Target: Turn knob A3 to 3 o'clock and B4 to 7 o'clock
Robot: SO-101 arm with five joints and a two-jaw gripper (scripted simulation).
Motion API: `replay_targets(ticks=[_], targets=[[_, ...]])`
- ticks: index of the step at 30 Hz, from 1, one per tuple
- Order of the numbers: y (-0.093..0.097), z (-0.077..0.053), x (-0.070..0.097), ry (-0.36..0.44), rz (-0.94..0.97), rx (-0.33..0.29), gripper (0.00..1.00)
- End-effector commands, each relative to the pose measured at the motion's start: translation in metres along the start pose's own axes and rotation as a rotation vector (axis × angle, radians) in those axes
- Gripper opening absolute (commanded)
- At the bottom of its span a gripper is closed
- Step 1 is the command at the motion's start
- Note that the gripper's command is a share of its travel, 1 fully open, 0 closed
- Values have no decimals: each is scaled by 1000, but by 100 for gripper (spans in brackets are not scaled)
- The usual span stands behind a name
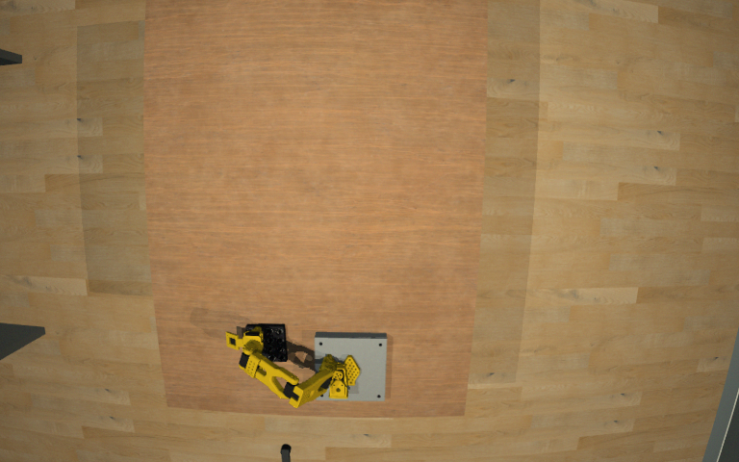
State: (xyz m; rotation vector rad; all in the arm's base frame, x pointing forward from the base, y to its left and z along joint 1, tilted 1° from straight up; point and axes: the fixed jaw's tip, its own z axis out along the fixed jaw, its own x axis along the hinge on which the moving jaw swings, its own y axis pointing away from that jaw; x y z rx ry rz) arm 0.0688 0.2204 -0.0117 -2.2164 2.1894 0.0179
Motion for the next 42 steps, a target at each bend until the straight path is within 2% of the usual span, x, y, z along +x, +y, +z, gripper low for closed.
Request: replay_targets(ticks=[1, 42], targets=[[0, 4, 4, 23, 4, -9, 10], [-3, 2, 3, 23, 4, -9, 9]])
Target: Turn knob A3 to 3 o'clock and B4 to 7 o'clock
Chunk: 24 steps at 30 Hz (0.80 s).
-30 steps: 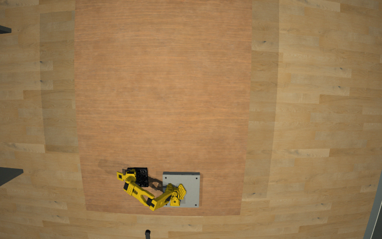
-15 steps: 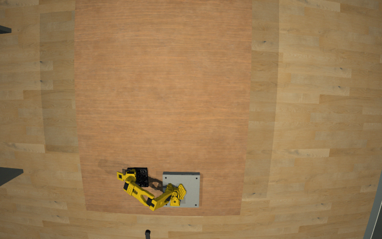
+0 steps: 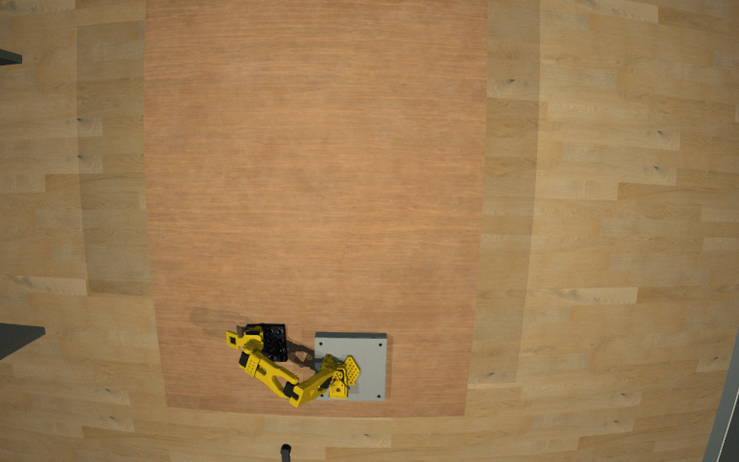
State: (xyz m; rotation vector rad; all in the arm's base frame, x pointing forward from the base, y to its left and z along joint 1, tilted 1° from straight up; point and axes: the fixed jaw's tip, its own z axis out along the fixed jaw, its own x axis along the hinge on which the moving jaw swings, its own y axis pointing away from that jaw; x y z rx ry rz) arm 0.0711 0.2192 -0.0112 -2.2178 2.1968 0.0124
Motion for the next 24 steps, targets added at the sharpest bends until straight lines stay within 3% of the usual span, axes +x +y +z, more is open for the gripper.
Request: replay_targets(ticks=[1, 24], targets=[[-1, 3, 2, 16, 1, -7, 9], [-1, 3, 2, 16, 1, -7, 1]])
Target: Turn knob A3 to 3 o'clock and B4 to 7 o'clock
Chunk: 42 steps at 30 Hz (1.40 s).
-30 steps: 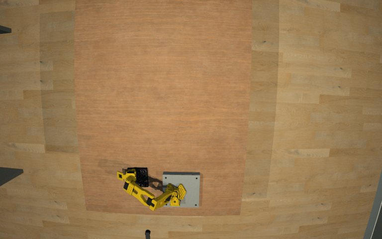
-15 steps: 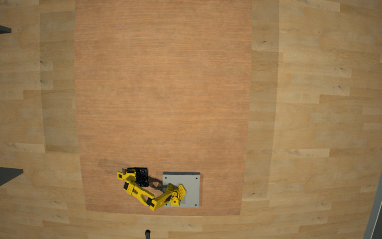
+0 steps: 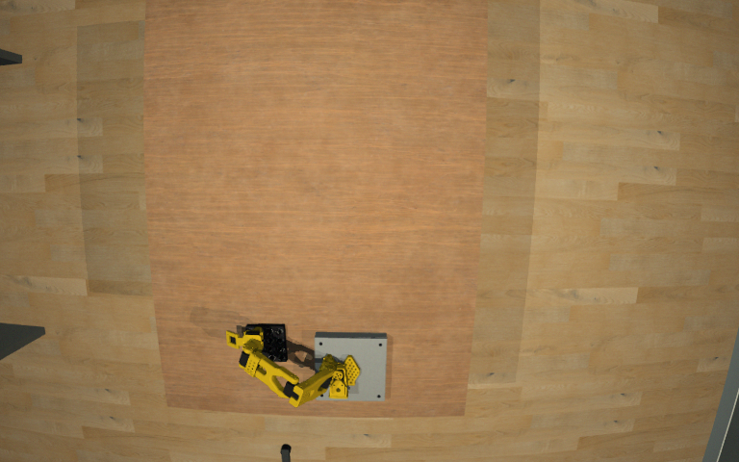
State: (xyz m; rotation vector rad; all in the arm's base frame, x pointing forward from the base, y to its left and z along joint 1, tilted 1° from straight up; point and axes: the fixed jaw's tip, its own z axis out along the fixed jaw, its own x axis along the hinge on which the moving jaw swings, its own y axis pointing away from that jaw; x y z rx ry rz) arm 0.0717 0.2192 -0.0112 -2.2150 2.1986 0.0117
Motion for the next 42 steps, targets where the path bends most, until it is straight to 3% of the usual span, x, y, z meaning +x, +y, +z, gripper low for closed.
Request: replay_targets(ticks=[1, 6, 42], targets=[[0, 3, 2, 16, -1, -8, 1], [0, 3, 2, 16, -1, -8, 1], [-1, 3, 5, 13, -560, -12, 1]])
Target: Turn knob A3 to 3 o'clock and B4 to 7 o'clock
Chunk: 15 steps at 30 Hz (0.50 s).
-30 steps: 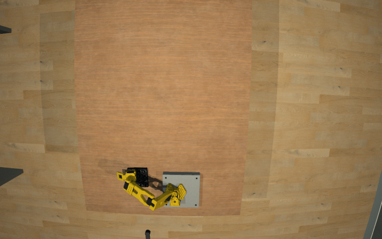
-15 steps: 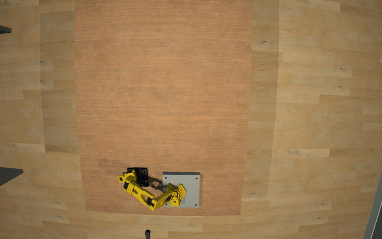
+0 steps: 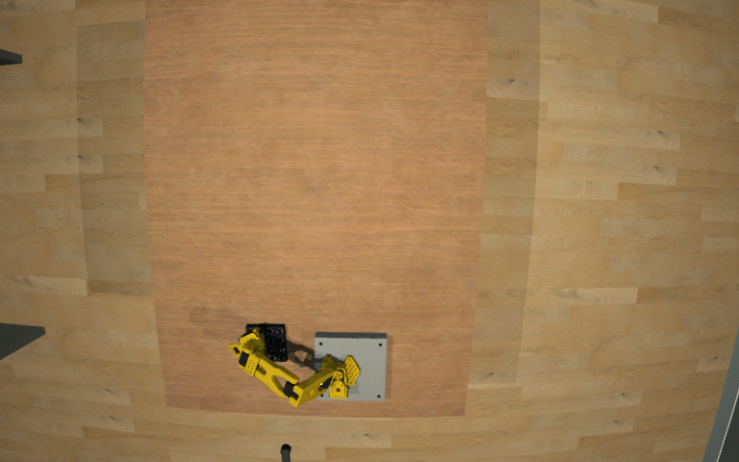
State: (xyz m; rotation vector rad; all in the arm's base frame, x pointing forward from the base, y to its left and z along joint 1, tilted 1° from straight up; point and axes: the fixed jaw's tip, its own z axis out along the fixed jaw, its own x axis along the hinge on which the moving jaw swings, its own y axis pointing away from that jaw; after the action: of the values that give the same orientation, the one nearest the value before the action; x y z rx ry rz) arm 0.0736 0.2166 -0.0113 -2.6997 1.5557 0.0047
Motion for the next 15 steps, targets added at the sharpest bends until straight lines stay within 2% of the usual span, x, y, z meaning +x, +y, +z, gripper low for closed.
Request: replay_targets(ticks=[1, 15], targets=[[2, 3, 2, 12, -59, -18, 1], [2, 3, 3, 10, -269, -19, 1]])
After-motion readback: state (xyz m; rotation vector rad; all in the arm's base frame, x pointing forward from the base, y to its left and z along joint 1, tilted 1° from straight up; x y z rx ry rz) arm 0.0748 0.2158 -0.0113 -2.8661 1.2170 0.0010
